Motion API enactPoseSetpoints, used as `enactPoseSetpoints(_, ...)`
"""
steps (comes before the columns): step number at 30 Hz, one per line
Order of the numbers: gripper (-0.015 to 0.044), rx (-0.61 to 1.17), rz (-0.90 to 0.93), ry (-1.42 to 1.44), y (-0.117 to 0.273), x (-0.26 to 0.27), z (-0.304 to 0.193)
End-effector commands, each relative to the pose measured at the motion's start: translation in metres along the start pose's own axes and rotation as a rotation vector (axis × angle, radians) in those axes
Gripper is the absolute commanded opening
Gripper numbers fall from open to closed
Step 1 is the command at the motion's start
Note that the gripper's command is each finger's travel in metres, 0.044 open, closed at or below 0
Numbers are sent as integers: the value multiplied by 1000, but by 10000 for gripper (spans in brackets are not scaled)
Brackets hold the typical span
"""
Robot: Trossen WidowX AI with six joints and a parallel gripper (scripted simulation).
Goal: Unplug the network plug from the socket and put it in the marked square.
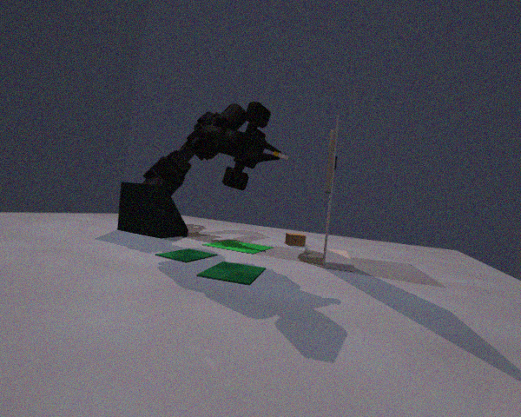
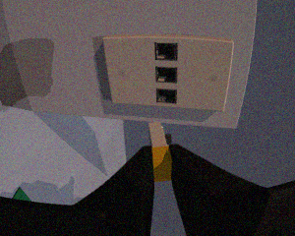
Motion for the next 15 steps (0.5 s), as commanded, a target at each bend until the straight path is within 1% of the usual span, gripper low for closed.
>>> enactPoseSetpoints(1, 0, 16, 78, 37, -2, 3, -2)
enactPoseSetpoints(15, 0, 43, 339, 96, -1, 19, -11)
Point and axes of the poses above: the point midway between the two fingers, 35 mm back from their tips, its own y axis back along the fingers, its own x axis across the jaws, z = x × y, the point moved 10 cm from there along y, back along the fingers, and after that the axes turned 14 degrees about -y, right-handed, at the moved point
